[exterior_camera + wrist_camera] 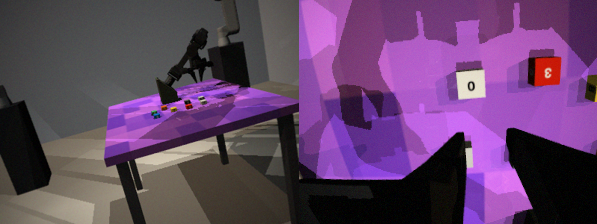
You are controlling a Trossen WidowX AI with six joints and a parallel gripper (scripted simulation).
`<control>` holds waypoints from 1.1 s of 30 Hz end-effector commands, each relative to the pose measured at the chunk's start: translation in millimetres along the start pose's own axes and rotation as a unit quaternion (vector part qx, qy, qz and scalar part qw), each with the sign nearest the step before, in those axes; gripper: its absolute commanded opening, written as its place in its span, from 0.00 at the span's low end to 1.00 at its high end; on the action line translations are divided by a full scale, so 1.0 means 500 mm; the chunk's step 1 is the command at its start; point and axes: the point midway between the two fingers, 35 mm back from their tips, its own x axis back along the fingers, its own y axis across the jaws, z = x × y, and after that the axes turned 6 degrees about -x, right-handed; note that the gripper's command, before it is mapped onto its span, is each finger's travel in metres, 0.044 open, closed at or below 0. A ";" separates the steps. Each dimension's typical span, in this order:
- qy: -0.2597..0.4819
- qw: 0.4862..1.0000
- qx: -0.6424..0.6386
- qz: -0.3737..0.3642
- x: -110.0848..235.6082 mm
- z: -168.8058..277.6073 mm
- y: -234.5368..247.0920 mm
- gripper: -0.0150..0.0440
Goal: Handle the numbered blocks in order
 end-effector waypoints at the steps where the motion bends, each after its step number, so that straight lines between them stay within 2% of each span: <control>1: 0.000 1.000 0.001 0.003 0.007 0.064 0.009 0.46; 5: 0.001 1.000 -0.001 0.003 0.002 0.158 0.014 0.46; 10: 0.002 1.000 -0.001 0.002 0.000 0.174 0.014 0.46; 12: 0.002 1.000 -0.001 0.004 -0.018 0.172 0.013 0.55; 17: 0.001 1.000 0.000 0.002 -0.145 0.172 0.014 0.77; 21: 0.001 1.000 0.000 0.000 -0.161 0.175 0.016 0.93; 33: 0.001 1.000 0.000 0.000 -0.188 0.174 0.015 0.93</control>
